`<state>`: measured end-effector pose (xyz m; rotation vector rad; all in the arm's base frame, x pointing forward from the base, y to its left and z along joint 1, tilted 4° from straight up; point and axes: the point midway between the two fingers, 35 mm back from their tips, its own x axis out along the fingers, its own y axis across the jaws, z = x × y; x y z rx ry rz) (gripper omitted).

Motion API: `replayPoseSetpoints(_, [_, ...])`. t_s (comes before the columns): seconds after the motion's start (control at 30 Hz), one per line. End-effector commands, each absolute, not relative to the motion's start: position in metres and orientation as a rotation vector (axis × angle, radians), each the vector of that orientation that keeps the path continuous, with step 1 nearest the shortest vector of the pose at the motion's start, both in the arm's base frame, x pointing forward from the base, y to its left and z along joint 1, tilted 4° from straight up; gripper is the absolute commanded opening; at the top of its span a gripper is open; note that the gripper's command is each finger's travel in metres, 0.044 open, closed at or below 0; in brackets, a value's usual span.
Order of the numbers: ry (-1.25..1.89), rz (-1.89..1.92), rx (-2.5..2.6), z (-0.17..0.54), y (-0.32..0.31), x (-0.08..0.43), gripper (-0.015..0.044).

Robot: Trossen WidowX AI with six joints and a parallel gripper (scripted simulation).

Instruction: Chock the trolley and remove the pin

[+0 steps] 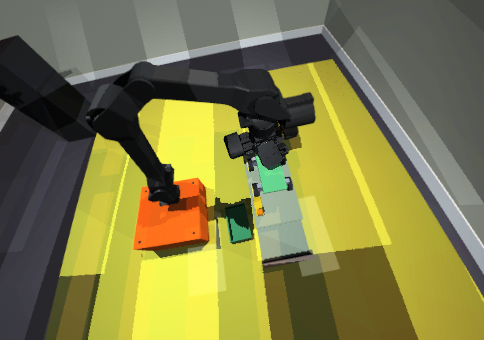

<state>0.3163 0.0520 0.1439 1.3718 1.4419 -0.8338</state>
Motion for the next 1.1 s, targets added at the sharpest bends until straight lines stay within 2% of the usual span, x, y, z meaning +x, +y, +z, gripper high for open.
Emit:
replayPoseSetpoints(0.0, [1.435,-0.938,1.475,0.149,0.069,0.314,0.0190])
replayPoseSetpoints(1.07, [1.433,-0.958,1.494,0.121,0.083,0.315,0.0190])
